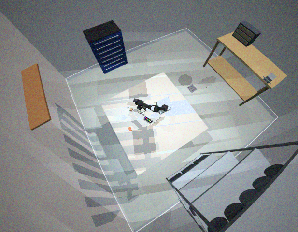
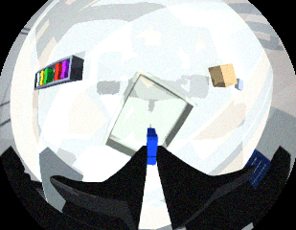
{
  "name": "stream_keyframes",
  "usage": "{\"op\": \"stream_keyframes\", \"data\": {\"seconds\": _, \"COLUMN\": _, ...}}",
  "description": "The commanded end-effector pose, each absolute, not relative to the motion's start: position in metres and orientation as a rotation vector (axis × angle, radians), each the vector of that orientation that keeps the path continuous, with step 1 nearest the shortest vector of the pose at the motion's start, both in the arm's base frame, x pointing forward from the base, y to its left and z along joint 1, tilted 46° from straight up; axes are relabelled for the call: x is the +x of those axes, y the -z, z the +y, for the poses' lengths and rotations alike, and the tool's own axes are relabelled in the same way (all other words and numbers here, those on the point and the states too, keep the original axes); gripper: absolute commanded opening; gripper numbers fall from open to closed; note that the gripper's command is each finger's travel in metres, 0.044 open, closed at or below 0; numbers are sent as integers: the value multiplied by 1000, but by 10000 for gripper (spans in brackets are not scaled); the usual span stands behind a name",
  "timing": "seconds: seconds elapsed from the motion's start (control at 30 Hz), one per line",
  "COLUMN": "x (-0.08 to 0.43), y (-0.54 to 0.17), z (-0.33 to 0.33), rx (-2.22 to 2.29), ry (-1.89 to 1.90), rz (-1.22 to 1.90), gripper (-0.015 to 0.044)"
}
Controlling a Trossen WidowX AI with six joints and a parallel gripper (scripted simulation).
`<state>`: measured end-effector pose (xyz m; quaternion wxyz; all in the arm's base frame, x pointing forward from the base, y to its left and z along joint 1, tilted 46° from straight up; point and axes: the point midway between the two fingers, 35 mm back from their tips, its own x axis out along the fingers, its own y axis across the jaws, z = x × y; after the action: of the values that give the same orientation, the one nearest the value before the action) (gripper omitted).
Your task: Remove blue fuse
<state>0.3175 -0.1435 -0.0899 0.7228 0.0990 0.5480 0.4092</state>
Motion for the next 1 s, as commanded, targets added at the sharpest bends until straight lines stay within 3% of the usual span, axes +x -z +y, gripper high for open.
{"op": "stream_keyframes", "data": {"seconds": 0.0, "x": 317, "y": 96, "z": -138, "rx": 222, "ry": -907, "rz": 1213, "gripper": 0}}
{"op": "stream_keyframes", "data": {"seconds": 0.7, "x": 319, "y": 116, "z": -117, "rx": 223, "ry": -909, "rz": 1212, "gripper": 0}}
{"op": "stream_keyframes", "data": {"seconds": 0.97, "x": 319, "y": 114, "z": -119, "rx": 214, "ry": -910, "rz": 1212, "gripper": 210}}
